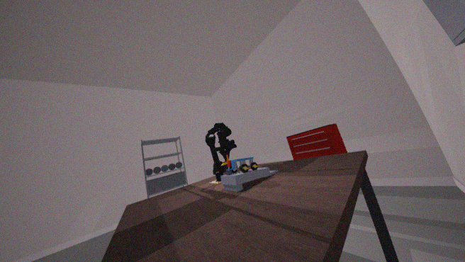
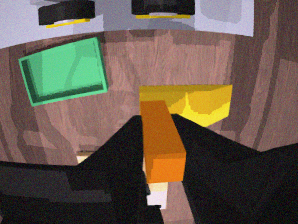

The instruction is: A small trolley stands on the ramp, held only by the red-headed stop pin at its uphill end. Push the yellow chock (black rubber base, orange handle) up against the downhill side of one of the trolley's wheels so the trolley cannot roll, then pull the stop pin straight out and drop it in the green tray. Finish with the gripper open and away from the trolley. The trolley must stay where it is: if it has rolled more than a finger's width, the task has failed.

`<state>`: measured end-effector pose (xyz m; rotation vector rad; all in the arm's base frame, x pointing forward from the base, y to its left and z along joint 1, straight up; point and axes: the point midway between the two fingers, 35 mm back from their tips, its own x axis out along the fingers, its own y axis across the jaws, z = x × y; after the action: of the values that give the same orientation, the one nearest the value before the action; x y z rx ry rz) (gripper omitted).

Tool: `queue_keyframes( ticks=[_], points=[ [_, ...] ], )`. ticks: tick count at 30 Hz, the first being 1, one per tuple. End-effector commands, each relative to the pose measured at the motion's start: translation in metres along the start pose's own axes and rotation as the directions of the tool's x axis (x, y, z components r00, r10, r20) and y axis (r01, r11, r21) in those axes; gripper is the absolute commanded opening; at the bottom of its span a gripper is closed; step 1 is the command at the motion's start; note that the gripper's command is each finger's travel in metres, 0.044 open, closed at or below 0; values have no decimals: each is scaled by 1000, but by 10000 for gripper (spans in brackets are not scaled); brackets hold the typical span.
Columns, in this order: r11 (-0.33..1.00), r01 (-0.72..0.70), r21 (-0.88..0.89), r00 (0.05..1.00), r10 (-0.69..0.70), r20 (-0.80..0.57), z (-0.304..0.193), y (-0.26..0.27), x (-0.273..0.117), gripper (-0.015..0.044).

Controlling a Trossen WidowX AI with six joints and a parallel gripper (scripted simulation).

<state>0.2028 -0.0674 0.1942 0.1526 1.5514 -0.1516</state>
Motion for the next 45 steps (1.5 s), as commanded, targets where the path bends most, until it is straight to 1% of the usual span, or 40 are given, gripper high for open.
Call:
queue_keyframes(
  ticks=[1, 45],
  points=[
    [1000, -3, 0, 1000, 3, 1, 3, 16, 1, 0],
    [1000, -17, 0, 1000, 17, 3, 36, 173, 11, 0]
  ],
)
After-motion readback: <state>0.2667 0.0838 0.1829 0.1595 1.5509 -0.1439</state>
